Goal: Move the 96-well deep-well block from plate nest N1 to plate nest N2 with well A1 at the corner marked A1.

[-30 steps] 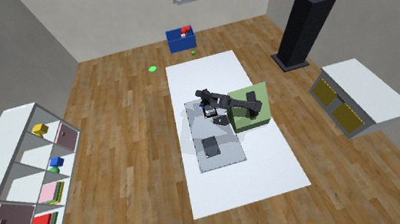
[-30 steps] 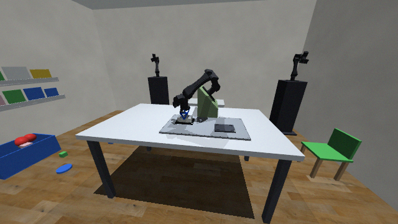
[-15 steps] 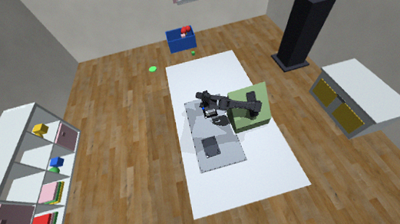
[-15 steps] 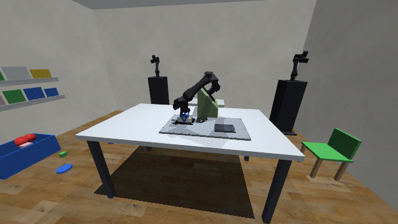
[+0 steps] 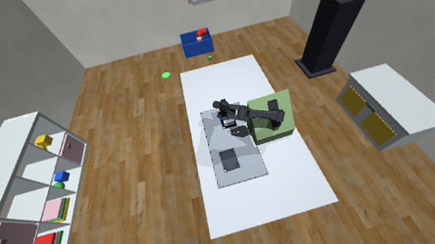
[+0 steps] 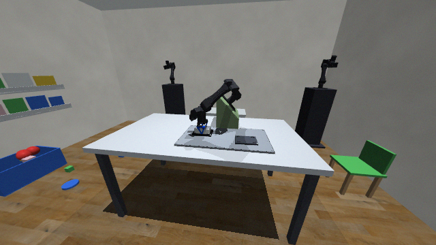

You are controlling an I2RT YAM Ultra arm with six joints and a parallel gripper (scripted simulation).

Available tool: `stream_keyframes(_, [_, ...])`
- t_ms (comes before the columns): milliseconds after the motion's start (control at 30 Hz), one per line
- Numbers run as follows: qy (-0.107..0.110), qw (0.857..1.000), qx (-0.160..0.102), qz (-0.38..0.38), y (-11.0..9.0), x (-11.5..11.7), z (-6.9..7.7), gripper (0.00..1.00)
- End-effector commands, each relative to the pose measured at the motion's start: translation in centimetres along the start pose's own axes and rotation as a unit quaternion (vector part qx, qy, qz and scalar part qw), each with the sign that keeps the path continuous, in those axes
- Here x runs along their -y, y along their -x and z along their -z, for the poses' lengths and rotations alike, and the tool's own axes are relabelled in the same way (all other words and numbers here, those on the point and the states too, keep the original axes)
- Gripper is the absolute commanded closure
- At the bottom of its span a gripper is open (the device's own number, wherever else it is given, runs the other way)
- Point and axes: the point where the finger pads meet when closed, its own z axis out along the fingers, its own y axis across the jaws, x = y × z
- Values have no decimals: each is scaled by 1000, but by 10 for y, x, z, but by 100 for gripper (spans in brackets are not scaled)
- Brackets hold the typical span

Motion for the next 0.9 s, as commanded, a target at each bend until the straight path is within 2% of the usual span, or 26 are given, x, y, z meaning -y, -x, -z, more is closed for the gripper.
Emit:
stream_keyframes(0, [6, 1000, 2, 0, 1, -3, 4, 0])
stream_keyframes(33, [6, 1000, 2, 0, 1, -3, 4, 100])
stream_keyframes(867, [6, 1000, 2, 0, 1, -3, 4, 100])
